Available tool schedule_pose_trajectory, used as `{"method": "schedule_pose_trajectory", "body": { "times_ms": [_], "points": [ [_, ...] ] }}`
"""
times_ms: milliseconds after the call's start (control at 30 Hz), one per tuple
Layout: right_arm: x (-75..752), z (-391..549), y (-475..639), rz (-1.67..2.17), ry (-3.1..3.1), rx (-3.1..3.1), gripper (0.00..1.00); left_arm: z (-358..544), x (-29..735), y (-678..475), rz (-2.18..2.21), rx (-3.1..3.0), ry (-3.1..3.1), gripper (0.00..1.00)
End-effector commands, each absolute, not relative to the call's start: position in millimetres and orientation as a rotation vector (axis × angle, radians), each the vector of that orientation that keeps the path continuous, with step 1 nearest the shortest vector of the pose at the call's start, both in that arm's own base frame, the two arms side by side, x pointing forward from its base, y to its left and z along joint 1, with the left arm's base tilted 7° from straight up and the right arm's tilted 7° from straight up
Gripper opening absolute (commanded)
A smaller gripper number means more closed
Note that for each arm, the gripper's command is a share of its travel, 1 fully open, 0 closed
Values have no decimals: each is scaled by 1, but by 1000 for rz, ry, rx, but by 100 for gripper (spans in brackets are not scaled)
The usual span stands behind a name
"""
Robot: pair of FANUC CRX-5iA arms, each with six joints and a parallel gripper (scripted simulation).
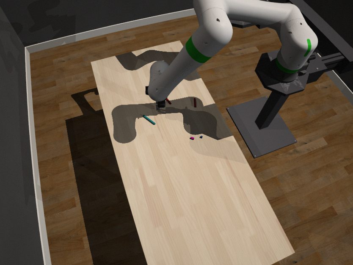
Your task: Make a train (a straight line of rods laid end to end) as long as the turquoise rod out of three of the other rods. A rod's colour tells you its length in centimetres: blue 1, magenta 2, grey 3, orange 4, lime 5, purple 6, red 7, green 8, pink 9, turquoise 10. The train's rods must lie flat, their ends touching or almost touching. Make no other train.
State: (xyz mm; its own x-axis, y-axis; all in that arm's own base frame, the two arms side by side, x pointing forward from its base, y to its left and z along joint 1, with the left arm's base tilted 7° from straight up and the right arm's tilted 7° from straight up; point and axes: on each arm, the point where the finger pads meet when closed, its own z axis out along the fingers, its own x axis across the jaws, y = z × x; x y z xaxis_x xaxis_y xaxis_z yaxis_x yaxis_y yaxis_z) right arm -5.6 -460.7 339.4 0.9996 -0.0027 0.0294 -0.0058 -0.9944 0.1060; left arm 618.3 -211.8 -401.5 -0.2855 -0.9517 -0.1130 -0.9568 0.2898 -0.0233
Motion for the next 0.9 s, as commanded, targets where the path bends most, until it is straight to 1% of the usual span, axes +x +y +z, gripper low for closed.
{"method": "schedule_pose_trajectory", "body": {
  "times_ms": [0, 867],
  "points": [
    [-6, 340, -461, 44, -7, 3033, 100, -401, 620, -212, 71, -1810, 2436, 24],
    [-6, 340, -461, 44, -7, 3033, 100, -411, 620, -211, 71, -1810, 2436, 24]
  ]
}}
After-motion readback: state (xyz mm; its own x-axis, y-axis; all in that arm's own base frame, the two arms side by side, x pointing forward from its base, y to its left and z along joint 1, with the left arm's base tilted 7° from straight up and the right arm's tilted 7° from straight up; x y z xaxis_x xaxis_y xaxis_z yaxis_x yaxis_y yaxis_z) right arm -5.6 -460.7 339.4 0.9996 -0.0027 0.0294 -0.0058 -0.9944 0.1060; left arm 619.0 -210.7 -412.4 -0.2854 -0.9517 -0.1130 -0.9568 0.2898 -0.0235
